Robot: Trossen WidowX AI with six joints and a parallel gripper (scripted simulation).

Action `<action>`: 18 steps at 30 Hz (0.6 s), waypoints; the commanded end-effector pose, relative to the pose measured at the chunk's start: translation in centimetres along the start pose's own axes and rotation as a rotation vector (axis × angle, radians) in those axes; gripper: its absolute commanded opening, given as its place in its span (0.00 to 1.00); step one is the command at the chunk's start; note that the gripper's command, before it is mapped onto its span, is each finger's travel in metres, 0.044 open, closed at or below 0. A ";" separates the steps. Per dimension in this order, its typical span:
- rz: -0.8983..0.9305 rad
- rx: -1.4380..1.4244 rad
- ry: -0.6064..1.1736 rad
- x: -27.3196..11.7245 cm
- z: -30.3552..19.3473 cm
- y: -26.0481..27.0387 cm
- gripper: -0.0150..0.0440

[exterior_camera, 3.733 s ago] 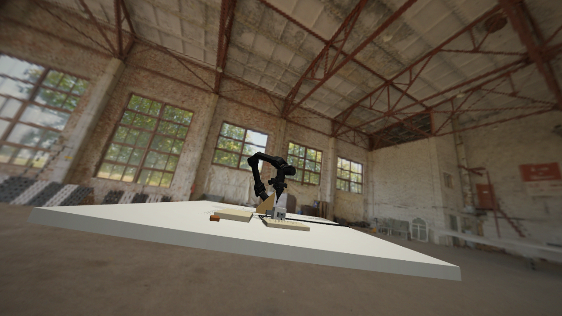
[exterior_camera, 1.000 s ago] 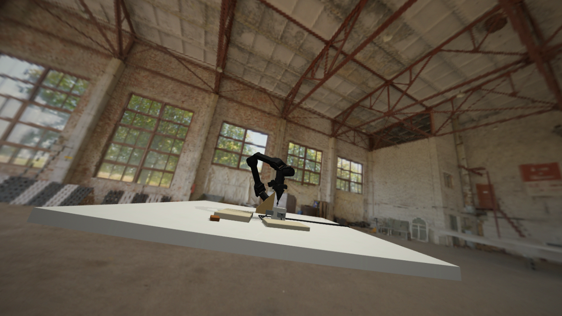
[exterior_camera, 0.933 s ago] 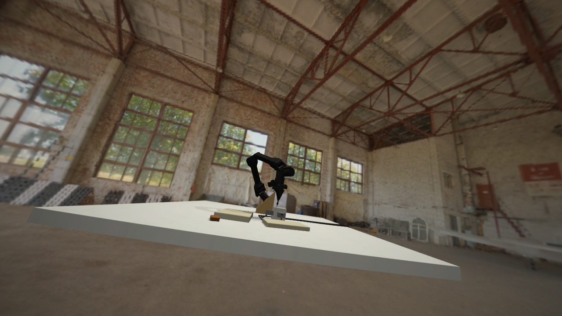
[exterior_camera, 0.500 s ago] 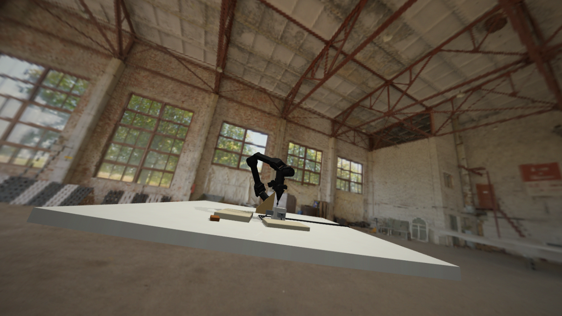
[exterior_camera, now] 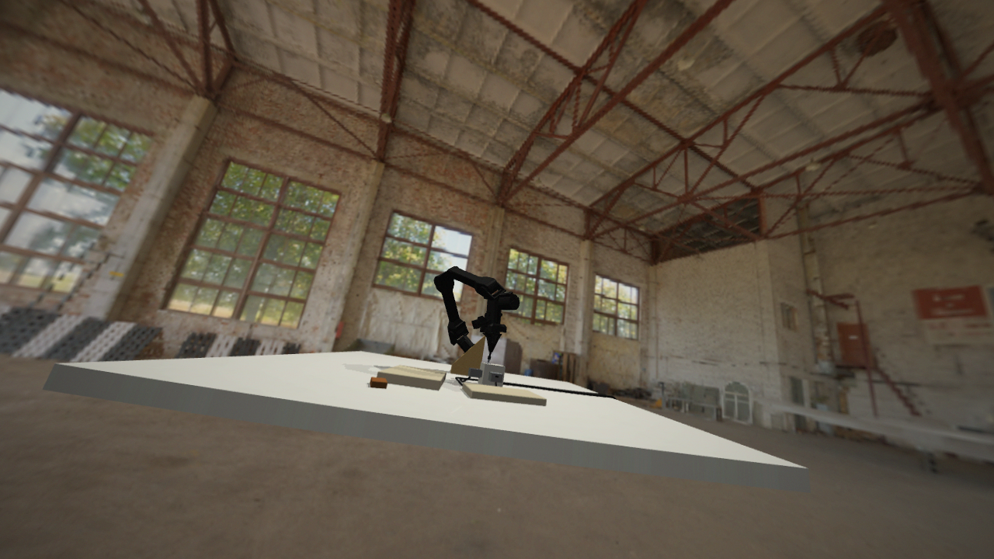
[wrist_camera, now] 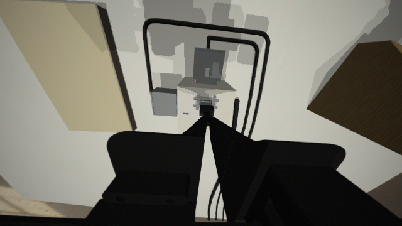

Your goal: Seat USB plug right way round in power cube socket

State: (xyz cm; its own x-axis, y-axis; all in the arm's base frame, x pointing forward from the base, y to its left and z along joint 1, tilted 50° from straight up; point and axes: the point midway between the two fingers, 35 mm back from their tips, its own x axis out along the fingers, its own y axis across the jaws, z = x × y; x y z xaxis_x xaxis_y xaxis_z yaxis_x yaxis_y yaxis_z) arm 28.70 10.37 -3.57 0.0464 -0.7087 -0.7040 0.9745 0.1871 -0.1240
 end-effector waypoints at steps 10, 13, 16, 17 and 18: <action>0.001 -0.002 0.005 0.1 0.0 0.0 0.25; 0.001 -0.002 0.005 0.2 0.0 0.0 0.25; 0.001 -0.002 0.005 0.2 0.0 0.0 0.25; 0.001 -0.002 0.005 0.2 0.0 0.0 0.25; 0.001 -0.002 0.005 0.2 0.0 0.0 0.25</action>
State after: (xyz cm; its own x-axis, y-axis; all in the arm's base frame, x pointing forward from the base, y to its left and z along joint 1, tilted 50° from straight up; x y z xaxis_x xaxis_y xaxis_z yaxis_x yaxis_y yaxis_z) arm 28.70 10.23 -3.71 0.0454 -0.7075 -0.7052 0.9746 0.1864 -0.1243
